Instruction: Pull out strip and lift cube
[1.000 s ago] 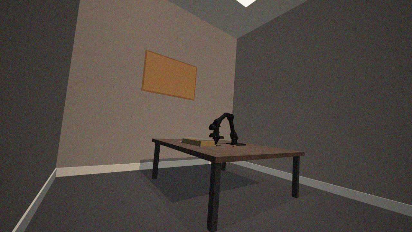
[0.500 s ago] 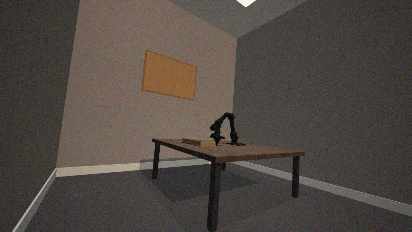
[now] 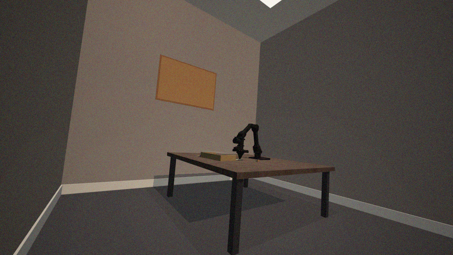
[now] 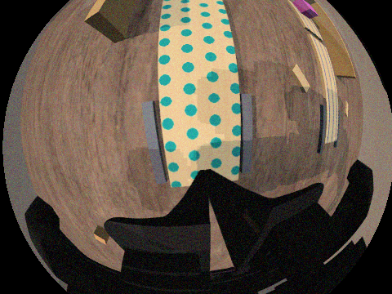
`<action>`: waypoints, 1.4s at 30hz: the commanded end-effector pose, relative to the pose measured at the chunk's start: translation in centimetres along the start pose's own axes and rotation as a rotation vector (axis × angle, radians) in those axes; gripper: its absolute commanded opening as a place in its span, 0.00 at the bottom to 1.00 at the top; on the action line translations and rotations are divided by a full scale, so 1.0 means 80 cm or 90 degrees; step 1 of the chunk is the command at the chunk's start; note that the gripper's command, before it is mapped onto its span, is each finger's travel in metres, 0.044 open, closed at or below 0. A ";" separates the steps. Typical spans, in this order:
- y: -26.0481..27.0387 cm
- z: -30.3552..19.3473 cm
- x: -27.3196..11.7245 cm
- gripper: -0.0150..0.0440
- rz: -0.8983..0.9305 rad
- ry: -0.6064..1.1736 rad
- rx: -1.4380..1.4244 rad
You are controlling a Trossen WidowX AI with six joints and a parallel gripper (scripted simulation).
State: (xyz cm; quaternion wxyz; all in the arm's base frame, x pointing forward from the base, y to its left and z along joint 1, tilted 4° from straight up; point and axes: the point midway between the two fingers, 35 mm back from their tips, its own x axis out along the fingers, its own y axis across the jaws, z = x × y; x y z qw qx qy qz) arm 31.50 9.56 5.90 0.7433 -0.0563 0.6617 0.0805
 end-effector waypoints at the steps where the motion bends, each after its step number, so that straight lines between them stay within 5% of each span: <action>1: -0.001 -0.014 0.006 0.25 -0.003 0.014 0.002; 42: -0.003 -0.092 0.008 0.25 -0.003 0.017 0.003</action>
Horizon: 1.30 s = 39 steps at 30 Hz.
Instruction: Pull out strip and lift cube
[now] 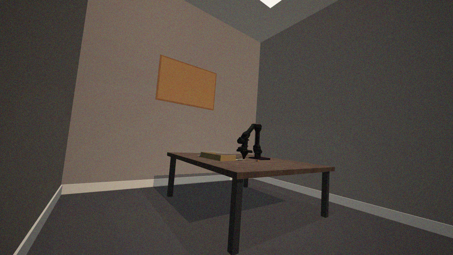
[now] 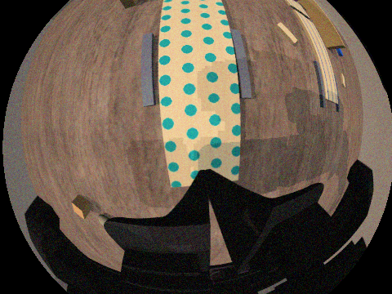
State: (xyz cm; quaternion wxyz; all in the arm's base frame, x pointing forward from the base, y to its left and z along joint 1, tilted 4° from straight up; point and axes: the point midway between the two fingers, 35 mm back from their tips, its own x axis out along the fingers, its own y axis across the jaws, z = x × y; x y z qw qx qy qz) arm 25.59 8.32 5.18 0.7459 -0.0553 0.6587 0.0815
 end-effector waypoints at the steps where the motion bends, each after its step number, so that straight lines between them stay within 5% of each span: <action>1: -0.002 -0.018 0.008 0.25 -0.004 0.023 0.003; 39: -0.003 -0.085 0.006 0.25 -0.004 0.025 0.003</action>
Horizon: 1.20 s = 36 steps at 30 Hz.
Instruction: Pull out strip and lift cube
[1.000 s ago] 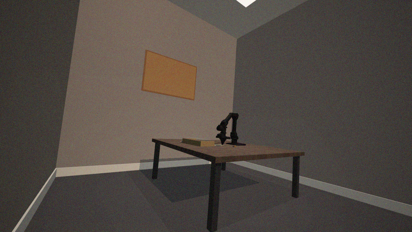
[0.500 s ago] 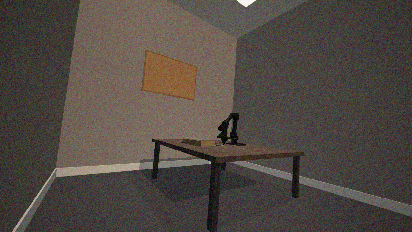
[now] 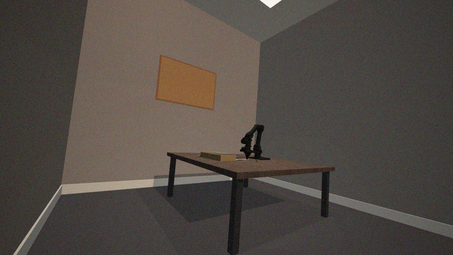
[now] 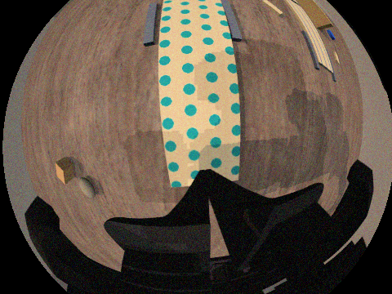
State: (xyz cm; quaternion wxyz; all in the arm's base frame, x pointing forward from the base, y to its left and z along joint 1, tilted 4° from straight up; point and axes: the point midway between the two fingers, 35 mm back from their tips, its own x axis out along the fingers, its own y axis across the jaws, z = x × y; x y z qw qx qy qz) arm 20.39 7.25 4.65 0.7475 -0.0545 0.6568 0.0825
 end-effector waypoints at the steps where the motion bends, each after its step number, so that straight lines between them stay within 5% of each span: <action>1: -0.003 -0.020 0.008 0.25 -0.006 0.028 0.003; 24: -0.003 -0.057 0.006 0.25 -0.006 0.030 0.003; 32: 0.000 -0.034 -0.053 0.25 -0.005 0.029 0.003; 36: 0.002 -0.011 -0.051 0.43 -0.006 0.028 0.027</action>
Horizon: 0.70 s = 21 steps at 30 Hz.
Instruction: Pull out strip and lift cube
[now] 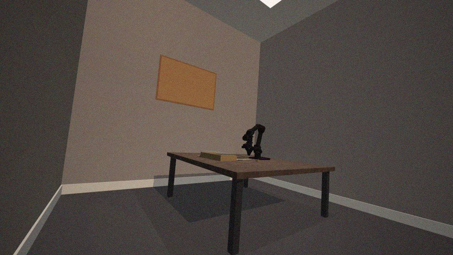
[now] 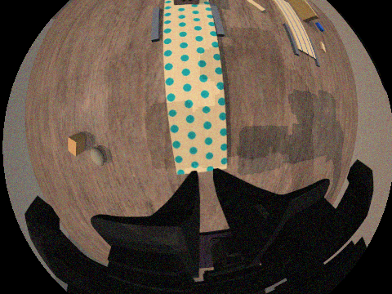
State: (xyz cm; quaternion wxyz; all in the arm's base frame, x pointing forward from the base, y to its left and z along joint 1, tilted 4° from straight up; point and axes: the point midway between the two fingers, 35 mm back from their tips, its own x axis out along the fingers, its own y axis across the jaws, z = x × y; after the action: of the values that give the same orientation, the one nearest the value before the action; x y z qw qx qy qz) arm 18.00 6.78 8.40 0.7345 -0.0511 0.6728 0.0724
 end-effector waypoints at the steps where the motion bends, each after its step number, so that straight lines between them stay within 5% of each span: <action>1: 0.001 0.019 -0.002 0.48 -0.001 0.001 0.018; 13: 0.004 0.079 -0.007 1.00 -0.001 -0.001 0.021; 21: 0.005 0.122 -0.012 1.00 -0.001 -0.002 0.021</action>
State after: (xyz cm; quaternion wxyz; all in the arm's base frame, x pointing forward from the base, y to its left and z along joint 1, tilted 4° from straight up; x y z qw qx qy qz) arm 26.43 8.61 10.01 0.7363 -0.0391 0.6729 0.0591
